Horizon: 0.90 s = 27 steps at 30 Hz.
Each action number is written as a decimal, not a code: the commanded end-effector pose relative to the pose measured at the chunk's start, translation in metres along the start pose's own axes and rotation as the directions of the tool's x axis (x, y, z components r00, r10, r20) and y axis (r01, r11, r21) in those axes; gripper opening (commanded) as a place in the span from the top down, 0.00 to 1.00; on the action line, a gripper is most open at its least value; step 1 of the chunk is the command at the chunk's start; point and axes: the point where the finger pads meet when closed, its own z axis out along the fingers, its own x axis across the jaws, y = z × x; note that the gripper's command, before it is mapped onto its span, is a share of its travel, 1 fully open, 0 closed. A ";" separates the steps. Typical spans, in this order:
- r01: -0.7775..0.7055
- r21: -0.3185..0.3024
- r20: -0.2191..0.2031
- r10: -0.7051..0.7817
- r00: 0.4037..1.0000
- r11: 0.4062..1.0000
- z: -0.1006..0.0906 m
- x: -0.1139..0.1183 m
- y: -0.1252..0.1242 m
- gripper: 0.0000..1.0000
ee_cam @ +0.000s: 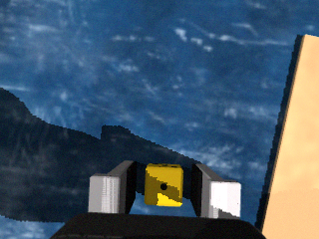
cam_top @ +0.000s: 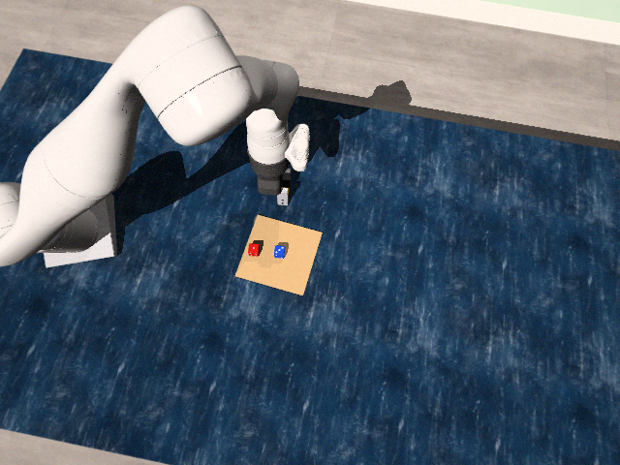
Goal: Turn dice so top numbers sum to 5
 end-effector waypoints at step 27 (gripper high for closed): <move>0.000 0.001 0.001 0.000 1.000 1.000 -0.001 0.000 0.000 0.60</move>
